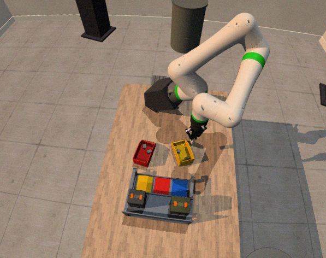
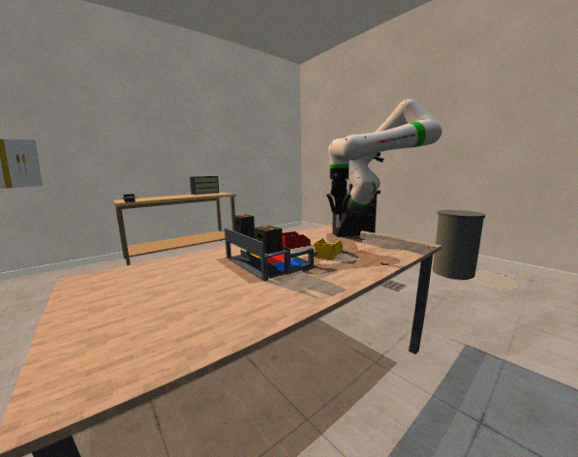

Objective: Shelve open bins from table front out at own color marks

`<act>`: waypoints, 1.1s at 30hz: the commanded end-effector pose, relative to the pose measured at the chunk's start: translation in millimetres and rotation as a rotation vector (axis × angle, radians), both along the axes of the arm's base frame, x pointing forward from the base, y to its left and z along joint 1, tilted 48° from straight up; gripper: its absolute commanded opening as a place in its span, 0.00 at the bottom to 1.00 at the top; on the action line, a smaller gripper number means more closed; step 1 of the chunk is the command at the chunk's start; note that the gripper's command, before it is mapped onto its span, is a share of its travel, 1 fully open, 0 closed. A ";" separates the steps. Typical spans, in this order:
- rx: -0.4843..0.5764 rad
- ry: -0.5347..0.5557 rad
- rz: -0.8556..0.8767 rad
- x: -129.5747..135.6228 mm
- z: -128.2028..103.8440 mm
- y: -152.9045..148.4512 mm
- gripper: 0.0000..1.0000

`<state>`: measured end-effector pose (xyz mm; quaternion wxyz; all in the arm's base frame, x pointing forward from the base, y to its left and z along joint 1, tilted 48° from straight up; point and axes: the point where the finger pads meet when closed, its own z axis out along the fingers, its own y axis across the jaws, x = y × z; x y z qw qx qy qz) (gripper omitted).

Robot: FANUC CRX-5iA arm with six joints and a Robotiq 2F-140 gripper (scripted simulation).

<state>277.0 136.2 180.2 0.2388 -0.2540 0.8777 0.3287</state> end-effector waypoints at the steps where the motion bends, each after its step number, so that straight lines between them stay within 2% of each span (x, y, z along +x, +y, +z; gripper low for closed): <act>1: 0.001 -0.016 0.019 0.1 0.0 -0.3 0.00; 6: 0.001 -0.016 0.019 0.1 0.0 -0.3 0.00; 7: 0.001 -0.016 0.019 0.1 0.0 -0.3 0.15; 33: 0.001 -0.016 0.019 0.1 0.0 -0.3 0.15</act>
